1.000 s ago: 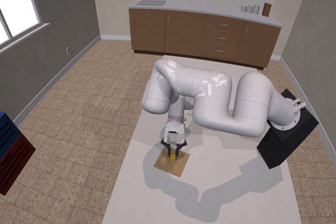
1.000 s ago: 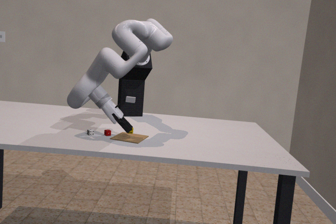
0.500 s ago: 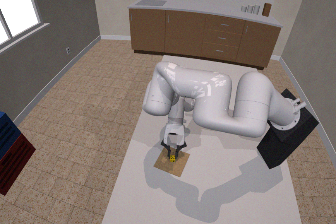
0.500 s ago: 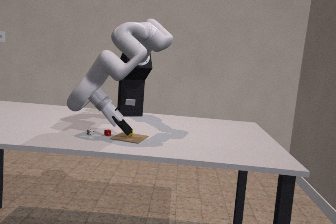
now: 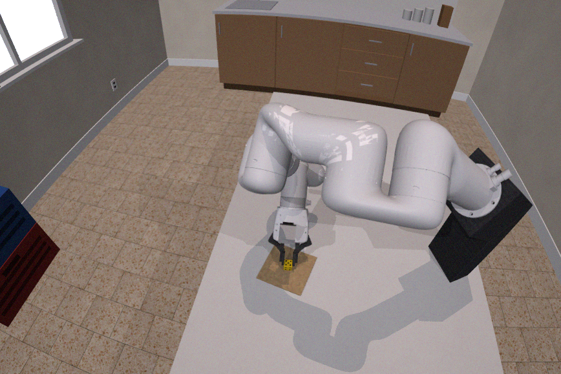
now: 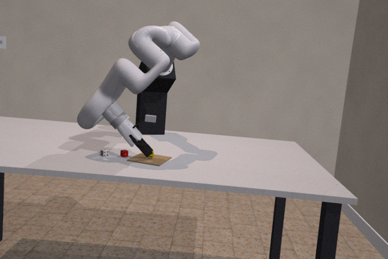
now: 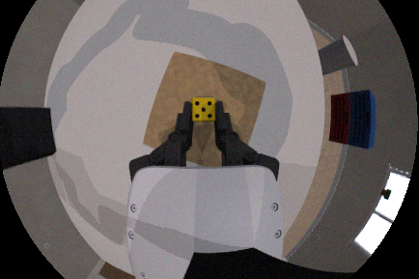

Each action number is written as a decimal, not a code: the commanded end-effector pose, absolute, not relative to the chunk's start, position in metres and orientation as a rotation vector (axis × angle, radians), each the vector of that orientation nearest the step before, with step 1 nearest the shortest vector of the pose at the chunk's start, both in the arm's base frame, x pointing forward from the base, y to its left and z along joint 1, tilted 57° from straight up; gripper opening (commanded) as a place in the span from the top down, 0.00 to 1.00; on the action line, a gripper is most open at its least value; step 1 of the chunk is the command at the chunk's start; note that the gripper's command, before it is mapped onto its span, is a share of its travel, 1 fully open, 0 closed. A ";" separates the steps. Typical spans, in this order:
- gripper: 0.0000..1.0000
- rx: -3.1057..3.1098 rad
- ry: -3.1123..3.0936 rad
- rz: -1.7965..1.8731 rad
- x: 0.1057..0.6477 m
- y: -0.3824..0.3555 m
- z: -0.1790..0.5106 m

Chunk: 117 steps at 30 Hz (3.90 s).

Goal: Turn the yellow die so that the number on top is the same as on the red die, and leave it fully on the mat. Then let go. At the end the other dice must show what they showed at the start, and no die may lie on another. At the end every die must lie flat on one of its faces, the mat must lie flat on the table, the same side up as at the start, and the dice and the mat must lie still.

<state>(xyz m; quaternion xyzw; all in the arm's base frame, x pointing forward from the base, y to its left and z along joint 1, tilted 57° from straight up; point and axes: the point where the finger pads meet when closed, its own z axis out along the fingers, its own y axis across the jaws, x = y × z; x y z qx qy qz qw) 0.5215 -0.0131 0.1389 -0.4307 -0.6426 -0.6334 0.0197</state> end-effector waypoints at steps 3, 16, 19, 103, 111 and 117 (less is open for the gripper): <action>0.79 -1.337 -1.994 -1.967 0.521 -0.014 0.140; 0.79 -1.337 -1.994 -1.967 0.521 -0.014 0.140; 0.79 -1.337 -1.994 -1.967 0.521 -0.014 0.140; 0.79 -1.337 -1.994 -1.967 0.526 -0.013 0.137; 0.67 -1.337 -1.994 -1.967 0.526 -0.013 0.137; 0.63 -1.337 -1.994 -1.967 0.526 -0.013 0.137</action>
